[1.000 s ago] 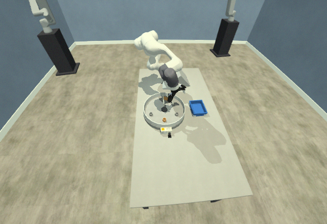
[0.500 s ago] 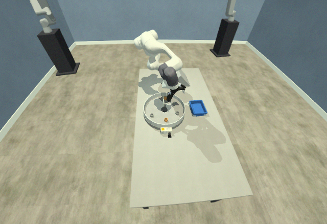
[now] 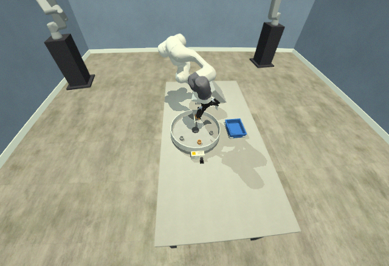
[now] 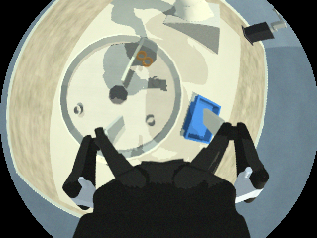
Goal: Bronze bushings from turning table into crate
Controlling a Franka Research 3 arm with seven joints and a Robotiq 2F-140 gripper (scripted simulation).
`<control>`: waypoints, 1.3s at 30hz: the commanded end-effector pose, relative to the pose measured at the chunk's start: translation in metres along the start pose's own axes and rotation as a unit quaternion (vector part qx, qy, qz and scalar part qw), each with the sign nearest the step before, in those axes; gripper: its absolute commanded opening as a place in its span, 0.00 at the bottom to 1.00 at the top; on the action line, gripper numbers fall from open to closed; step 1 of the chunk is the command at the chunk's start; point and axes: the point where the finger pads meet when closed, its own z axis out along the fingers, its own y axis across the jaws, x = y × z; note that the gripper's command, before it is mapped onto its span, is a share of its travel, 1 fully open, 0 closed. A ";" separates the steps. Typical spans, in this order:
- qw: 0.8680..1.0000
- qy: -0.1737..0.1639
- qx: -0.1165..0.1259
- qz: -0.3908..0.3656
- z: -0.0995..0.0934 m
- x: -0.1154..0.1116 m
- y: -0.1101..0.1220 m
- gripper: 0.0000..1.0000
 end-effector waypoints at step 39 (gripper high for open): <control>0.979 -0.033 0.109 0.170 0.020 0.102 -0.015 1.00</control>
